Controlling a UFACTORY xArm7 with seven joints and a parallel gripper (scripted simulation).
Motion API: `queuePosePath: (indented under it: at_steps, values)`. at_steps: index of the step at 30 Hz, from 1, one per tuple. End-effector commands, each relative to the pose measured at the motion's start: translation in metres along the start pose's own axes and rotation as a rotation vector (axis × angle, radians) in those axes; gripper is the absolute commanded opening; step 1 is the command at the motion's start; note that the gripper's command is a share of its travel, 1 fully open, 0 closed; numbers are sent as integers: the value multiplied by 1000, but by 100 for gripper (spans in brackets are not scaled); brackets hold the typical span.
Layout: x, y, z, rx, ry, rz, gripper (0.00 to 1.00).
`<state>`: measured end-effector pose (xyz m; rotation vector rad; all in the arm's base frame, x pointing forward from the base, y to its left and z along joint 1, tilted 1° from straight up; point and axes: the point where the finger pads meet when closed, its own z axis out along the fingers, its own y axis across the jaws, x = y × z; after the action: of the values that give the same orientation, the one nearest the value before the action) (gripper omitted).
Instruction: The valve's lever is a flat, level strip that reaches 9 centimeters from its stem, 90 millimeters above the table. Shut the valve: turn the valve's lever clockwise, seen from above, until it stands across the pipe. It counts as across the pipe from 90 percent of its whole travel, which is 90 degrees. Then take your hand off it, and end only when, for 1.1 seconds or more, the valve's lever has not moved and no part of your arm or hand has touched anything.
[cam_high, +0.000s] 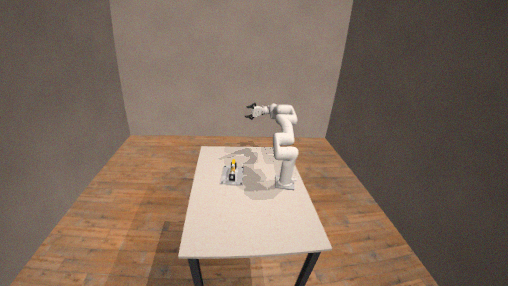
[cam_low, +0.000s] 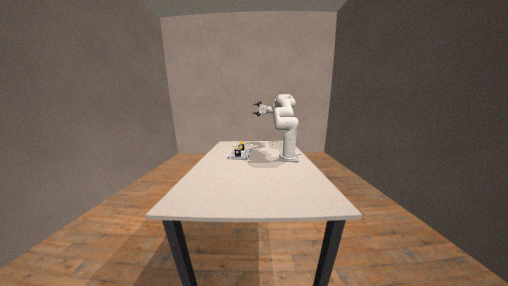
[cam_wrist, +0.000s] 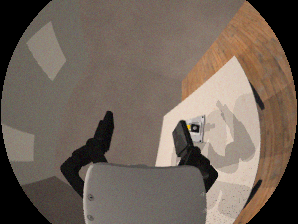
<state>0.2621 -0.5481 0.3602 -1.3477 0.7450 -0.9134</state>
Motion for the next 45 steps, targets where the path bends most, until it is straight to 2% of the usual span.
queuePosePath:
  at_steps: [1, 5, 8, 10, 12, 13, 15, 17, 19, 20, 22, 24, 26, 29, 31, 33, 34, 36, 37, 45]
  values:
    - [0, -2, 0, -2, -1, -5, 100]
    - [0, 0, 4, -10, -4, -8, 100]
    - [-1, 12, 26, -58, -24, -28, 100]
    - [-4, 29, 53, -125, -57, -61, 100]
    - [-14, 51, 85, -219, -116, -117, 100]
    - [-20, 60, 94, -276, -160, -157, 100]
    - [-37, 81, 115, -401, -279, -266, 100]
    - [-57, 104, 134, -528, -447, -416, 100]
    - [-57, 104, 134, -528, -447, -416, 100]
    - [-82, 127, 166, -586, -548, -506, 100]
    - [-102, 142, 173, -678, -778, -710, 100]
    - [-125, 160, 181, -729, -1030, -934, 100]
    - [-148, 174, 191, -736, -1281, -1156, 100]
    - [-181, 190, 210, -682, -1609, -1446, 100]
    - [-204, 197, 225, -629, -1770, -1588, 100]
    - [-229, 203, 241, -584, -1876, -1681, 100]
    - [-242, 205, 250, -568, -1910, -1710, 100]
    - [-242, 205, 250, -568, -1910, -1710, 100]
    - [-260, 209, 260, -557, -1931, -1729, 100]
    - [-261, 209, 261, -548, -1949, -1745, 100]
